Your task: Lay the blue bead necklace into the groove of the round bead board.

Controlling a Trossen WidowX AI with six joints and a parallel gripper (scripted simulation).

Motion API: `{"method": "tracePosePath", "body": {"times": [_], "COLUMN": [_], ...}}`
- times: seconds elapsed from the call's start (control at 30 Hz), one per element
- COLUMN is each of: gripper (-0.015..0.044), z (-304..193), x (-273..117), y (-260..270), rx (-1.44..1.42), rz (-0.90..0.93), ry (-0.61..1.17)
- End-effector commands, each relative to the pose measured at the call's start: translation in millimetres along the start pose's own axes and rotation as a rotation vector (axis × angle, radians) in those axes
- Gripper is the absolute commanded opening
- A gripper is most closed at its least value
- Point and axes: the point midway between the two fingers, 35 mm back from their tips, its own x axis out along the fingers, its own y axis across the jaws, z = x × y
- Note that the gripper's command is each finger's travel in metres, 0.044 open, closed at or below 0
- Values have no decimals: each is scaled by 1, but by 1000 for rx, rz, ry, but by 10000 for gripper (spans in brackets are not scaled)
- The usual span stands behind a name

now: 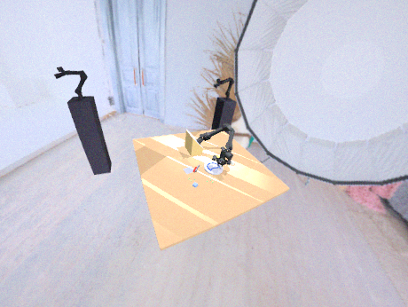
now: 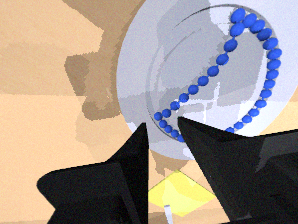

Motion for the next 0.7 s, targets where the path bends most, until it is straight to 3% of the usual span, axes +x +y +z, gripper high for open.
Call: {"method": "tracePosePath", "body": {"times": [0.0, 0.13, 0.67], "gripper": [120, 120, 120], "z": [2, 3, 5], "x": [-8, -13, -23], "y": [-2, -4, -7], "rx": [-676, -1019, -1886], "rz": [-4, -4, -4], "ry": [-1, -1, 1]}}
